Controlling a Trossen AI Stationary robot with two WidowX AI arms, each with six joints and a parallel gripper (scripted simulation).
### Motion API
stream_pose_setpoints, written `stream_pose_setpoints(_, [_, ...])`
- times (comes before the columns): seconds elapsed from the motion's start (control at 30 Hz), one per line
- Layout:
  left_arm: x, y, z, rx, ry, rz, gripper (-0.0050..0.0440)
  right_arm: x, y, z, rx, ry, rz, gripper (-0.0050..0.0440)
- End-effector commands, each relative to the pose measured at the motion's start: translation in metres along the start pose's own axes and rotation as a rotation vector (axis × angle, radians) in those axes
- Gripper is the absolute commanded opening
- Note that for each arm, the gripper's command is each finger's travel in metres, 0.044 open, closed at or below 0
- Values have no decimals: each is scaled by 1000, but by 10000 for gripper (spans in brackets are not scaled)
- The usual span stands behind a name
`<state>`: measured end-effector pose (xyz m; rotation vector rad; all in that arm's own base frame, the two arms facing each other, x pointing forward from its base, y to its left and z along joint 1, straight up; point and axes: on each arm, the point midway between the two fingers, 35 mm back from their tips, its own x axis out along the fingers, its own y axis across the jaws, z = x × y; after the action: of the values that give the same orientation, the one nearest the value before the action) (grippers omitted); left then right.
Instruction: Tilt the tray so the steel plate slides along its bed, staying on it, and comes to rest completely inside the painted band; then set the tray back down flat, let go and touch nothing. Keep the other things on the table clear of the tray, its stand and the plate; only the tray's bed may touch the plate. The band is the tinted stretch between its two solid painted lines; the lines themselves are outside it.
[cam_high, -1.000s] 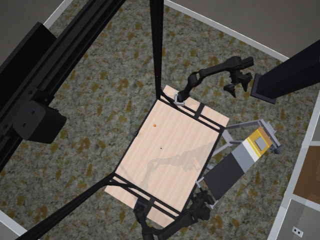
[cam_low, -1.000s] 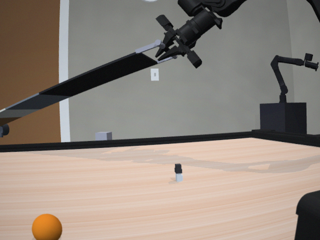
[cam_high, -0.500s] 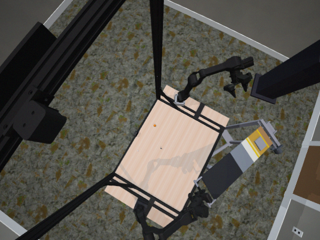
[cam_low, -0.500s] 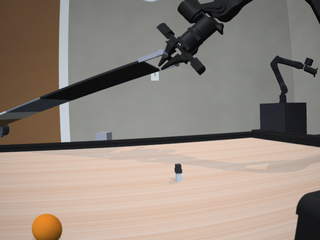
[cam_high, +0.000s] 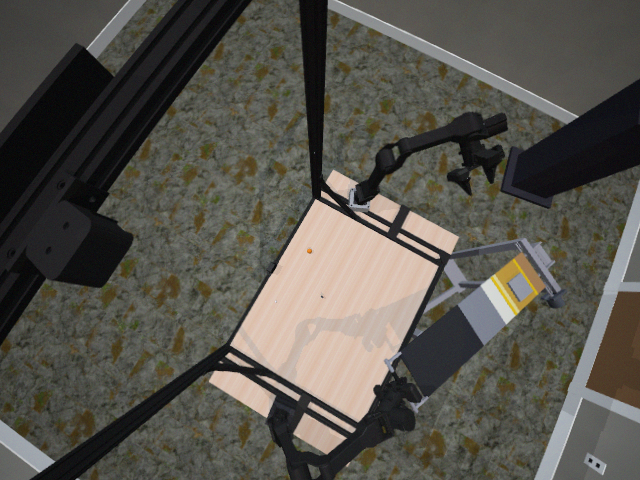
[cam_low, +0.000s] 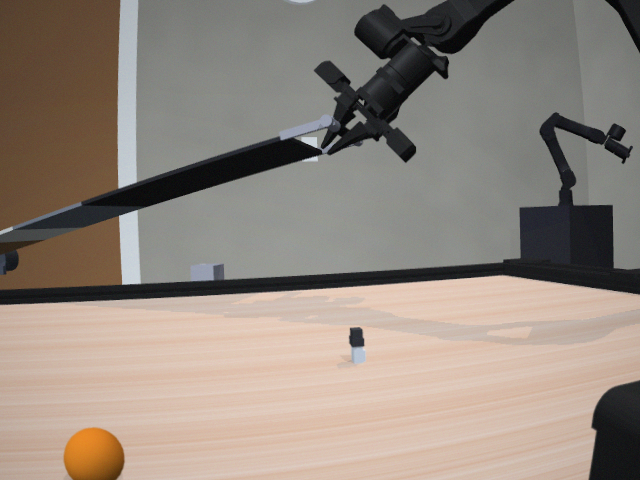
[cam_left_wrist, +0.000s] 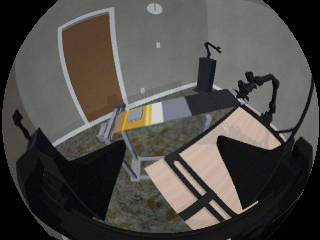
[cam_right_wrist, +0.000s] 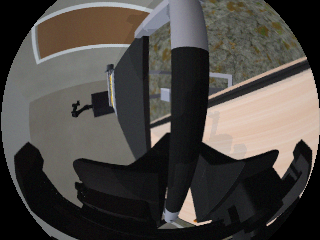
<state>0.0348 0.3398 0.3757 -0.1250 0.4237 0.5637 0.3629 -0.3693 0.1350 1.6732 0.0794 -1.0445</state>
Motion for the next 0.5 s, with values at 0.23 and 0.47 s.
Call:
stream_pose_setpoints(0.23, [0, 0, 0, 0, 0, 0, 440, 9, -25, 2, 1, -4, -65, 0])
stream_pose_setpoints(0.47, [0, 0, 0, 0, 0, 0, 440, 18, -39, 2, 1, -4, -91, 0])
